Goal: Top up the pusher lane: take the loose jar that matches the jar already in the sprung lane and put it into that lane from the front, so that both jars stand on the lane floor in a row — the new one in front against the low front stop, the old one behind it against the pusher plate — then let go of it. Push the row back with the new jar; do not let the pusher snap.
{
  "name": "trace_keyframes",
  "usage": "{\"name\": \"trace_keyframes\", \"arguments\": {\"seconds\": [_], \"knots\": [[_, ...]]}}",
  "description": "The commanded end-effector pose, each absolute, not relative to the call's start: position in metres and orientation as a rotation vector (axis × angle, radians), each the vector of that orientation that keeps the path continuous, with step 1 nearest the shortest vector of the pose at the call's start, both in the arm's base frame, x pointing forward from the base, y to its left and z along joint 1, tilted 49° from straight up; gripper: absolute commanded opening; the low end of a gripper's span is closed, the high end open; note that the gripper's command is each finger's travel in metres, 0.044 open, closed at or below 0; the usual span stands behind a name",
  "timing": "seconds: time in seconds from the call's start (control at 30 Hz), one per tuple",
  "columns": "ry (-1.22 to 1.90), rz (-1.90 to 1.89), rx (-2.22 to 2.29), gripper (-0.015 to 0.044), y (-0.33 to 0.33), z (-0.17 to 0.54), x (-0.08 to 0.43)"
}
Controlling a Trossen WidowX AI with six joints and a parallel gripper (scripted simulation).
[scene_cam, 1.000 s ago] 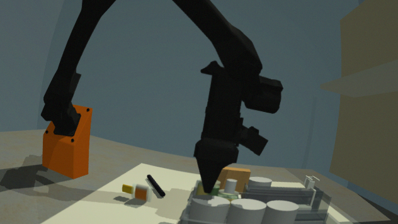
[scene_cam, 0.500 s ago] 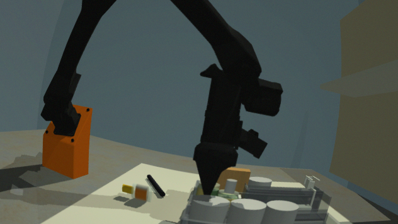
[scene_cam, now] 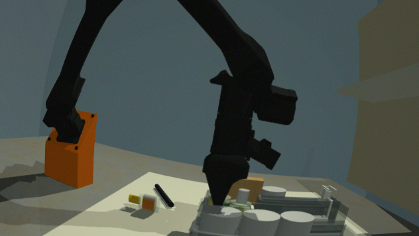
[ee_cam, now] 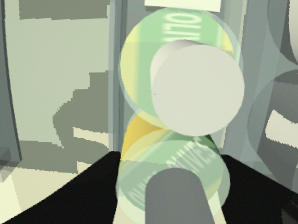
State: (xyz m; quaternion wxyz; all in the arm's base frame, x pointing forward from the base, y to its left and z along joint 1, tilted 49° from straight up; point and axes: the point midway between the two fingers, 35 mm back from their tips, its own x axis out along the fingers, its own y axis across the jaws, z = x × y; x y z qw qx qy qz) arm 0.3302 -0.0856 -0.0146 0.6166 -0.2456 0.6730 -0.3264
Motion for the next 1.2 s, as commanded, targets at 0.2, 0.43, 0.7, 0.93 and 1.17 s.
{"name": "trace_keyframes", "arguments": {"seconds": [0.2,0.43,0.7,0.93,1.17], "knots": [[1.531,-0.758,-0.571,0.0,-0.0895,-0.0154,0.3332],[1.531,-0.758,-0.571,0.0,-0.0908,-0.0172,0.3324],[1.531,-0.758,-0.571,0.0,-0.0924,-0.0192,0.3316],[1.531,-0.758,-0.571,0.0,-0.0925,-0.0196,0.3303],[1.531,-0.758,-0.571,0.0,-0.0923,-0.0196,0.3291]]}}
